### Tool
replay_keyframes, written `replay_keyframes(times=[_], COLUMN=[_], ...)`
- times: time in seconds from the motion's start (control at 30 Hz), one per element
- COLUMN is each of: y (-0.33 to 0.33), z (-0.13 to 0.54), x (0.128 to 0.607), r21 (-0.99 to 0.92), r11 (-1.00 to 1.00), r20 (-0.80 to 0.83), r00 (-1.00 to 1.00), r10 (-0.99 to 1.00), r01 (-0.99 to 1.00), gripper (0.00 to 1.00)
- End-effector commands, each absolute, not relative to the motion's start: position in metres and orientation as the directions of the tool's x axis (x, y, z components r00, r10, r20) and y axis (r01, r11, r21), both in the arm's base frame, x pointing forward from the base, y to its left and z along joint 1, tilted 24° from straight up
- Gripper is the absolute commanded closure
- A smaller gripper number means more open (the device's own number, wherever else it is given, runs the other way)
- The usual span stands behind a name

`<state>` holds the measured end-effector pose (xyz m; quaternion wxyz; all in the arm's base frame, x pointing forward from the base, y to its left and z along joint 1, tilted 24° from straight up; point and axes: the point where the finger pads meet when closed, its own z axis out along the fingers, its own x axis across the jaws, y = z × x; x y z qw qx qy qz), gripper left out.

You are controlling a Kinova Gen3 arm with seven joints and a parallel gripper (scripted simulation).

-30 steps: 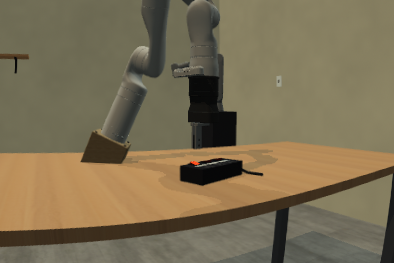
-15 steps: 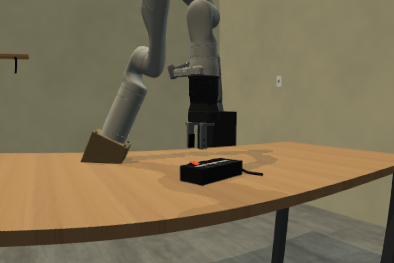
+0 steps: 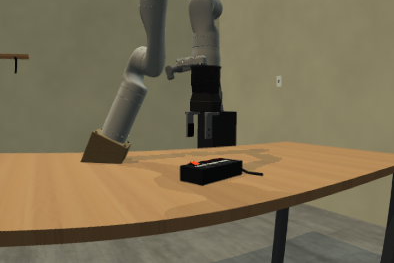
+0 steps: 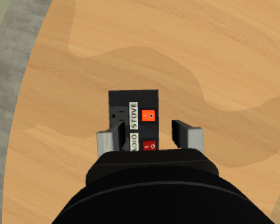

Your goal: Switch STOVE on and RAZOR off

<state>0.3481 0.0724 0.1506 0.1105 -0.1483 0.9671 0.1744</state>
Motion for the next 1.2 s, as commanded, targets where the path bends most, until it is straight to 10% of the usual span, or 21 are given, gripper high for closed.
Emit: replay_keyframes(times=[0.0, 1.17], y=[0.059, 0.037], z=[0.159, 0.215], x=[0.352, 0.341], r21=[0.3, 0.3], r11=[0.906, 0.906], r20=[-0.273, -0.273], r00=[-0.937, -0.937], r10=[-0.22, -0.22], r01=[-0.3, -0.3], gripper=[0.0, 0.0])
